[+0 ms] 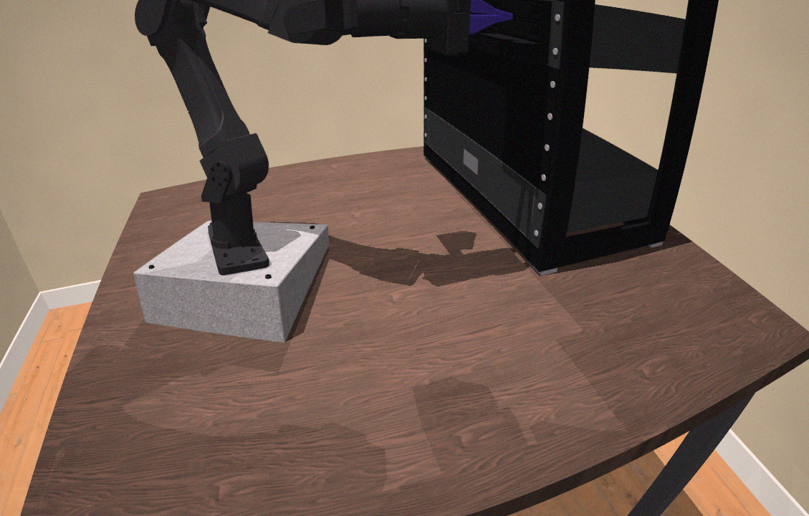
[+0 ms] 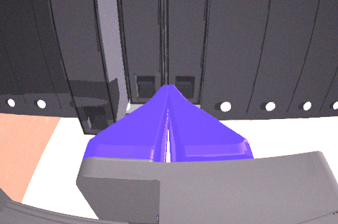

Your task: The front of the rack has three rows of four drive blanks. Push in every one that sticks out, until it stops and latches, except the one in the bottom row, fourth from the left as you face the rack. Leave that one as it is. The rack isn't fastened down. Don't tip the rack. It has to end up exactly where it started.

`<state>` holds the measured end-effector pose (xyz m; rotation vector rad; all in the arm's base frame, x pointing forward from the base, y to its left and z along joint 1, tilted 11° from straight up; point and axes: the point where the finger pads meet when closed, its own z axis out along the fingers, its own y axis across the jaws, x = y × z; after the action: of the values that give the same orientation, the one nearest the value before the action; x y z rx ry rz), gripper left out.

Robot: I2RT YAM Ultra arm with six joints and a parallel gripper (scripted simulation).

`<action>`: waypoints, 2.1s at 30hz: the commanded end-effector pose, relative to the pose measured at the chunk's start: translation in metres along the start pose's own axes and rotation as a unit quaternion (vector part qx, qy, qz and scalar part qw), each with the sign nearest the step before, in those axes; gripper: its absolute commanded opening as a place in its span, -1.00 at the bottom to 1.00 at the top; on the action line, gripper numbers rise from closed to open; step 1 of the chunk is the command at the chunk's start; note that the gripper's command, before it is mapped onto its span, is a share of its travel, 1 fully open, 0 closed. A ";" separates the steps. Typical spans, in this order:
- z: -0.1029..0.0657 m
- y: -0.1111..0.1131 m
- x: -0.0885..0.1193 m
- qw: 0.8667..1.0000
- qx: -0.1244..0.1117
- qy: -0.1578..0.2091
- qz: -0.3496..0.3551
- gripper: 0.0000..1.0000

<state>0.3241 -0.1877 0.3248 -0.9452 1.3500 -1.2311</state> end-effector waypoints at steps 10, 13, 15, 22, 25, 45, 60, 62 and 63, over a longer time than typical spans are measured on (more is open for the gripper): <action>-0.068 -0.004 -0.001 1.000 0.005 -0.001 0.006 -1.00; -0.072 -0.015 -0.003 1.000 0.013 -0.003 -0.004 -1.00; -0.072 -0.013 -0.003 1.000 0.012 -0.003 -0.002 -1.00; -0.072 -0.013 -0.003 1.000 0.012 -0.003 -0.002 -1.00; -0.072 -0.013 -0.003 1.000 0.012 -0.003 -0.002 -1.00; -0.072 -0.013 -0.003 1.000 0.012 -0.002 -0.002 -1.00; -0.072 -0.013 -0.003 1.000 0.012 -0.002 -0.002 -1.00; -0.072 -0.013 -0.003 1.000 0.012 -0.002 -0.002 -1.00; -0.072 -0.013 -0.003 1.000 0.012 -0.002 -0.002 -1.00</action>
<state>0.2571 -0.1772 0.3277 -0.9456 1.3319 -1.2383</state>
